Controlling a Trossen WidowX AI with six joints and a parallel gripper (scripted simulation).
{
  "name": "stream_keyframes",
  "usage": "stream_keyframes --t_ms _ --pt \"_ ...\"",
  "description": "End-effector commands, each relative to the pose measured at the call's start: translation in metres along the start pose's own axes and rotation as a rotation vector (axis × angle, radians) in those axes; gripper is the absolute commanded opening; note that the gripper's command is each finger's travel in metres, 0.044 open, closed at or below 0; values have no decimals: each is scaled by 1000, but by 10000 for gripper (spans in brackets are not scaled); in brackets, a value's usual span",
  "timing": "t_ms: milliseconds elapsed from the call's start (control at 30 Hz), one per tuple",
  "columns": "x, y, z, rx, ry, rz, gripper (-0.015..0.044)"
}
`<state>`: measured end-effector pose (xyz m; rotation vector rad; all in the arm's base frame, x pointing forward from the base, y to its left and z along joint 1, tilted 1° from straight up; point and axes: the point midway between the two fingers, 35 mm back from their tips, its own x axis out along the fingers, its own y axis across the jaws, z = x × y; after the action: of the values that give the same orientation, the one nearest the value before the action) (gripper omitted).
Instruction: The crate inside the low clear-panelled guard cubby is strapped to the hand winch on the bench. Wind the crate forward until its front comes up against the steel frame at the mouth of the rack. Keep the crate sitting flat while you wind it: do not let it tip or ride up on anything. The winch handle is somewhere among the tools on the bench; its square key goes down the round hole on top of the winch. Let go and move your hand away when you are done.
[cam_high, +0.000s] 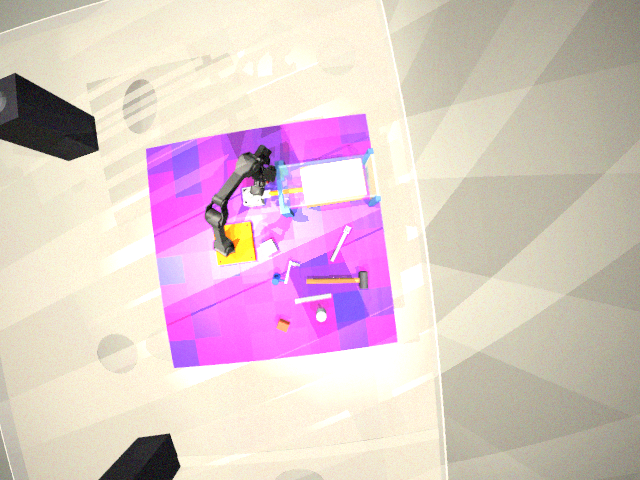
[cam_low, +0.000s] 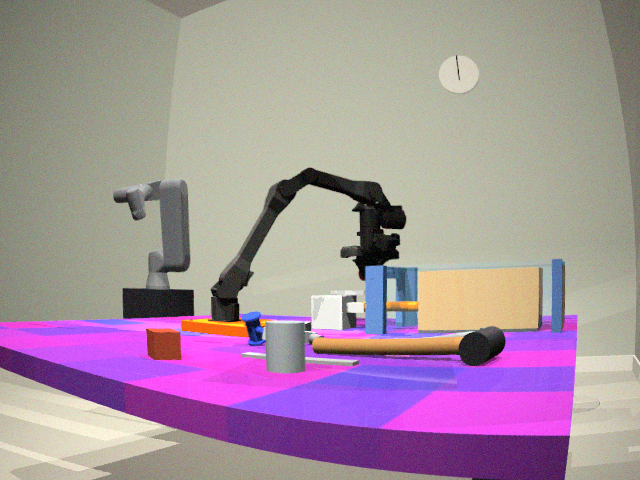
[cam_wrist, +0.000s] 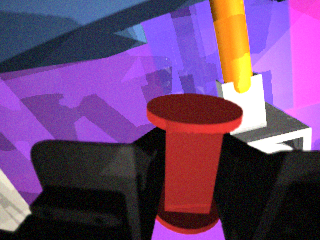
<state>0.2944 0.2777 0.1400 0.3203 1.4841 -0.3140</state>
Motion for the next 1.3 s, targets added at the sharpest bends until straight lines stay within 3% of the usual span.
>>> stream_keyframes --t_ms 0,1267 --pt "0 12 -22 -26 33 21 0" --pt "-2 22 -67 -26 38 22 0"
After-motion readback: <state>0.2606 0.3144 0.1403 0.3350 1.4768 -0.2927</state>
